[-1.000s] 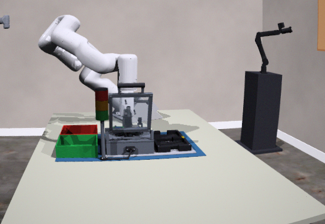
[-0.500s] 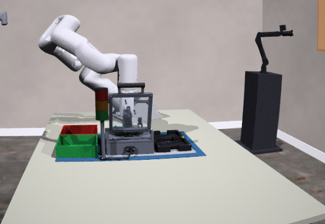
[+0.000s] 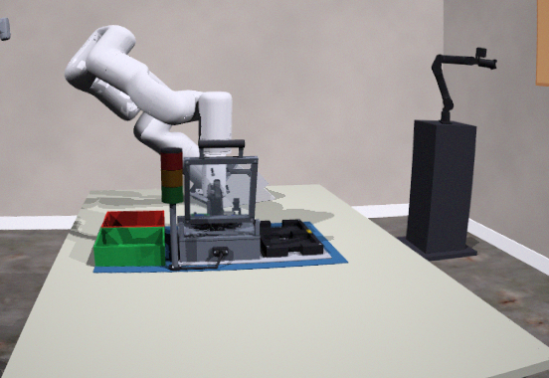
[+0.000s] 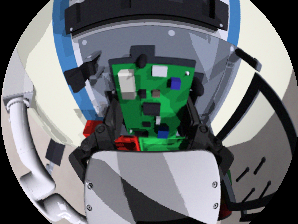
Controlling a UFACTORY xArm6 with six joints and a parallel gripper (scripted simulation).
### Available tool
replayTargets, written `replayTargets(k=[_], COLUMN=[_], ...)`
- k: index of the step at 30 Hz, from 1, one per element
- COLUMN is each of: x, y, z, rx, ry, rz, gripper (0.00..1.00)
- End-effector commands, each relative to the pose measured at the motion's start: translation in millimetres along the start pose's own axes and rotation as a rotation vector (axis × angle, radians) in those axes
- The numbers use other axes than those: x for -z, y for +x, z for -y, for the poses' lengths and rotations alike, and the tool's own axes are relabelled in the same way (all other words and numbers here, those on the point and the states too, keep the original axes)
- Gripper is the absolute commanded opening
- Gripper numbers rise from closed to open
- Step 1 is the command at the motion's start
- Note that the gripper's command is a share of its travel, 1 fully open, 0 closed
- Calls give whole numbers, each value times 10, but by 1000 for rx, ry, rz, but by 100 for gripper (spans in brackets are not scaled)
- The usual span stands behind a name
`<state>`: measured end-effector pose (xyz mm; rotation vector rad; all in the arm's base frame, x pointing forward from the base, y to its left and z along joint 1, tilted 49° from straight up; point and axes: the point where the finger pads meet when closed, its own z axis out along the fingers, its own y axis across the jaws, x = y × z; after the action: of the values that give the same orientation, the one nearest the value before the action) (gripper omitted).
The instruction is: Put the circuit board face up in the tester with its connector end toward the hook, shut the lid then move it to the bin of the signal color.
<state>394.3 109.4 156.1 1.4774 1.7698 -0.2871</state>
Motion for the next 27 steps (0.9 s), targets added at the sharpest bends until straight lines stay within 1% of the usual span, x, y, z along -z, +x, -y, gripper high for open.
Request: replayTargets(k=[1,11,12,27], x=[1,-16,-16,-16], y=[1,1,1,1], z=[-17,-17,-17,-17], rx=[-2,-2,-2,-2], ry=[-4,-4,-4,-4], rz=[-2,-2,-2,-2], gripper=[79,79,100,100])
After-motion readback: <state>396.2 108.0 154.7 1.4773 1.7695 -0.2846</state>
